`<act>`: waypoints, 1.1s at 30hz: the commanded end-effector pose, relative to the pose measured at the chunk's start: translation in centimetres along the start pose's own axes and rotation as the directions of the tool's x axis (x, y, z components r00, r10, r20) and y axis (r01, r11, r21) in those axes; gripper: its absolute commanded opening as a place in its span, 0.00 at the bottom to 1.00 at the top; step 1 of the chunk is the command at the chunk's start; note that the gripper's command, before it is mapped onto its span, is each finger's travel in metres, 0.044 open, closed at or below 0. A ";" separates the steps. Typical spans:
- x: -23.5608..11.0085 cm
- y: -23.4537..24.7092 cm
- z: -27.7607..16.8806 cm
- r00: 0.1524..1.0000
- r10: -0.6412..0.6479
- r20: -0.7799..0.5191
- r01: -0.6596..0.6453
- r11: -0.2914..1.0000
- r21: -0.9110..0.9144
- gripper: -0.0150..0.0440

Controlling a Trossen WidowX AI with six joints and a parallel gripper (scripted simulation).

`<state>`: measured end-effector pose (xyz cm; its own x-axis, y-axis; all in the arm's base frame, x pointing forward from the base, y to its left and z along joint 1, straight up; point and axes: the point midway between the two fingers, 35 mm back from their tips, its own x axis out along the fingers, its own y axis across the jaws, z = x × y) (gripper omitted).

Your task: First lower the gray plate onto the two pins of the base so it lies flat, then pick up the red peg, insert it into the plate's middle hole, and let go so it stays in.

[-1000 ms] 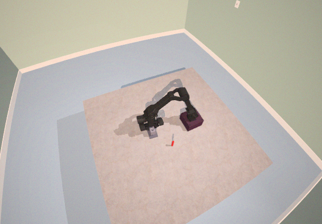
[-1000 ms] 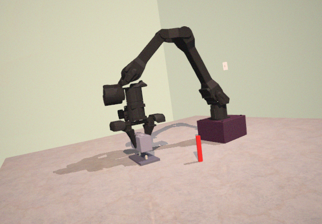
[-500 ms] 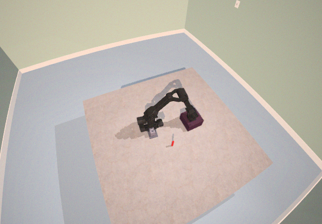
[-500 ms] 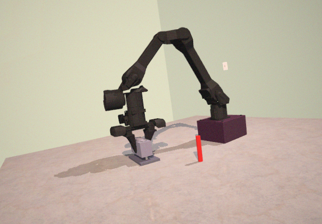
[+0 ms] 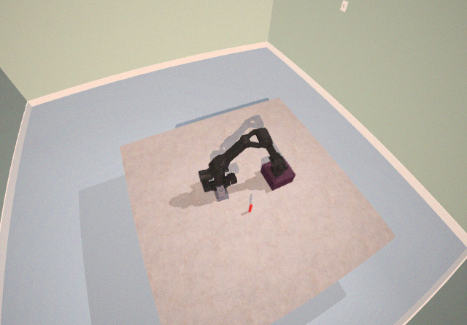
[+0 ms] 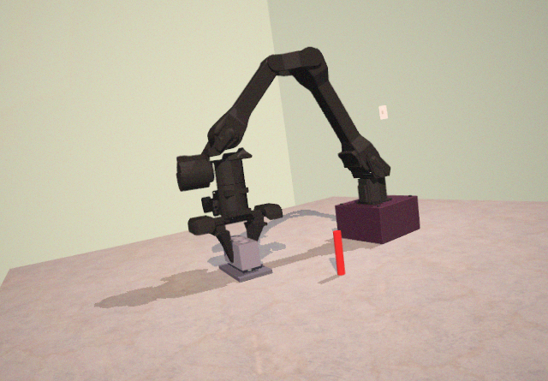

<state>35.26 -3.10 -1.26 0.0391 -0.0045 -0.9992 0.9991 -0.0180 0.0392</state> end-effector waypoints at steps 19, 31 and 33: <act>-4.0 0.6 0.0 1.000 -0.002 0.000 0.002 1.000 -0.001 1.00; -11.8 0.6 0.0 1.000 -0.006 0.000 0.006 1.000 -0.004 1.00; -11.8 0.6 0.0 1.000 -0.006 0.000 0.006 1.000 -0.004 1.00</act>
<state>35.60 -3.10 10.90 0.0517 -0.0055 -0.9986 0.9985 -0.0173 0.0518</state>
